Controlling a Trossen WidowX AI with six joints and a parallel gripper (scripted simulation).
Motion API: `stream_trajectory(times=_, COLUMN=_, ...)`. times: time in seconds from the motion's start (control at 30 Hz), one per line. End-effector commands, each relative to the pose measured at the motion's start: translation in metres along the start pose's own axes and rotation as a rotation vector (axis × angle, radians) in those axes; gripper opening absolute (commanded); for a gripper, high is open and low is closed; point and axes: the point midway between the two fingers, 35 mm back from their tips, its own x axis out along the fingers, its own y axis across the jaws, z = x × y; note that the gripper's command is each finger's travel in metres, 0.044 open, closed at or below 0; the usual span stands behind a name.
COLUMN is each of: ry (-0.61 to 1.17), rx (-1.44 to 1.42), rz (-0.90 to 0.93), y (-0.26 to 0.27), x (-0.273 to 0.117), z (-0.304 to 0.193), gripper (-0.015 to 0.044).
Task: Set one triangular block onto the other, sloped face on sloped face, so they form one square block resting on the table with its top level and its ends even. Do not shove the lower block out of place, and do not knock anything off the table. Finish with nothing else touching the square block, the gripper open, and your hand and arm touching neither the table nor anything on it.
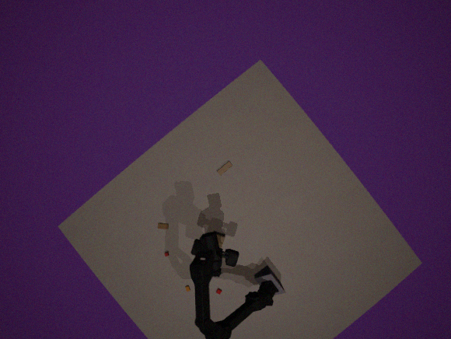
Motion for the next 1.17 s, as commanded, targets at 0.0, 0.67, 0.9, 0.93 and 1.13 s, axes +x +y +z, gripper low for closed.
stream_trajectory(times=0.0, ry=-0.003, rx=-0.006, rz=0.002, y=0.0019, x=-0.0241, z=0.0033, gripper=0.0440)
stream_trajectory(times=0.67, ry=0.003, rx=0.002, rz=-0.005, y=0.0014, x=-0.0176, z=0.0007, gripper=0.0440)
stream_trajectory(times=0.9, ry=0.003, rx=0.002, rz=-0.005, y=0.0014, x=-0.0176, z=0.0007, gripper=0.0440)
stream_trajectory(times=0.93, ry=0.003, rx=0.002, rz=-0.005, y=0.0014, x=-0.0176, z=0.0007, gripper=0.0440)
stream_trajectory(times=1.13, ry=0.003, rx=0.002, rz=-0.005, y=0.0014, x=-0.0176, z=0.0007, gripper=0.0440)
